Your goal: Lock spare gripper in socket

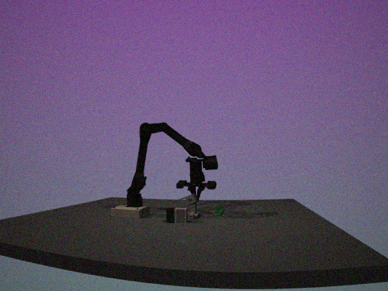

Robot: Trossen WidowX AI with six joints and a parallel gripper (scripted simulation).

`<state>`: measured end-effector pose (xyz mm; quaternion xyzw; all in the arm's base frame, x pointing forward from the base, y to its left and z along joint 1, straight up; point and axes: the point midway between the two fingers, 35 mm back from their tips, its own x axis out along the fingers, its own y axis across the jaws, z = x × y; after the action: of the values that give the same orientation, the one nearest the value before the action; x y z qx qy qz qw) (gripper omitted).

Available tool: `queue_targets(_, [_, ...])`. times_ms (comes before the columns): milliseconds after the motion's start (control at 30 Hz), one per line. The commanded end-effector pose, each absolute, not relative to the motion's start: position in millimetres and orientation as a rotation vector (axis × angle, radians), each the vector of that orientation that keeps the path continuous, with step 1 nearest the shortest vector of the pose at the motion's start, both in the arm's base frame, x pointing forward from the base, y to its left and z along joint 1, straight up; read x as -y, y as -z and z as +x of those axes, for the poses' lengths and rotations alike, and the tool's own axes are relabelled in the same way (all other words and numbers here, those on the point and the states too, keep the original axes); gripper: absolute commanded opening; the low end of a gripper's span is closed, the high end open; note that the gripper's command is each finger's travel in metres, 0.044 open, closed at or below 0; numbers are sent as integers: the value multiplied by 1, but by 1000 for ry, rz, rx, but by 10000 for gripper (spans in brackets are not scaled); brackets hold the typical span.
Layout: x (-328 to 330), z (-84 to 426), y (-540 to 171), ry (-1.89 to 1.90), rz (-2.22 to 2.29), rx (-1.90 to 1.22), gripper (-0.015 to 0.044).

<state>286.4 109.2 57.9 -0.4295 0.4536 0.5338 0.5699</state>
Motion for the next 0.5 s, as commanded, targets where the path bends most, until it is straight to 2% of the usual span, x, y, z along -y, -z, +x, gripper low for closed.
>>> queue_targets(0, [-112, 288, -58, -1250, -1006, -1065, 0])
queue_targets(467, [-124, 289, -58, -1251, -1007, -1068, 0])
